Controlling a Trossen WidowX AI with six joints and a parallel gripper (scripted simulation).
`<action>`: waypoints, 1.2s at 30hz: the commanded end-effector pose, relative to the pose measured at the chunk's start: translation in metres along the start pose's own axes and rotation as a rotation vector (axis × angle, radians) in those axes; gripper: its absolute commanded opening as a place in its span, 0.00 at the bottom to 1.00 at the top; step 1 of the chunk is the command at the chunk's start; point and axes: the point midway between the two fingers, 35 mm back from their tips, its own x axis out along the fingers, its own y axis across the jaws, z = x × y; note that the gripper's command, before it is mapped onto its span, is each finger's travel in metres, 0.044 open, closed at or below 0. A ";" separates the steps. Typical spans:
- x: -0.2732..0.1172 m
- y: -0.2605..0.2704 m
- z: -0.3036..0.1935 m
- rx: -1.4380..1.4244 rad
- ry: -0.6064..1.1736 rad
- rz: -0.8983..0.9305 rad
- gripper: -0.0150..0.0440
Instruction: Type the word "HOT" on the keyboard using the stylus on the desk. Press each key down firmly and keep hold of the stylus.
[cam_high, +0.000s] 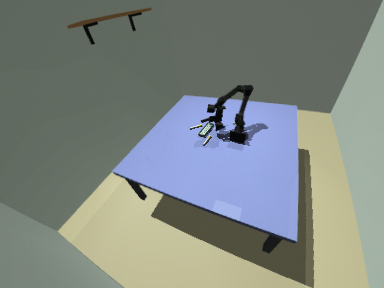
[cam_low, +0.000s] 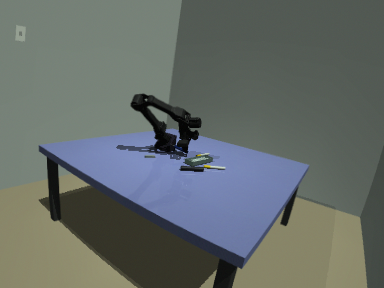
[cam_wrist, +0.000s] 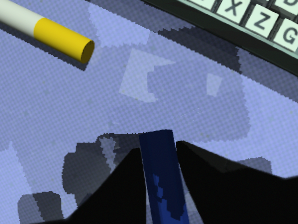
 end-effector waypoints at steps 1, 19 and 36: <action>-0.001 -0.003 -0.001 0.114 0.032 -0.035 0.25; -0.002 -0.013 -0.014 0.571 0.131 -0.218 0.25; -0.008 -0.024 -0.018 0.972 0.099 -0.438 0.25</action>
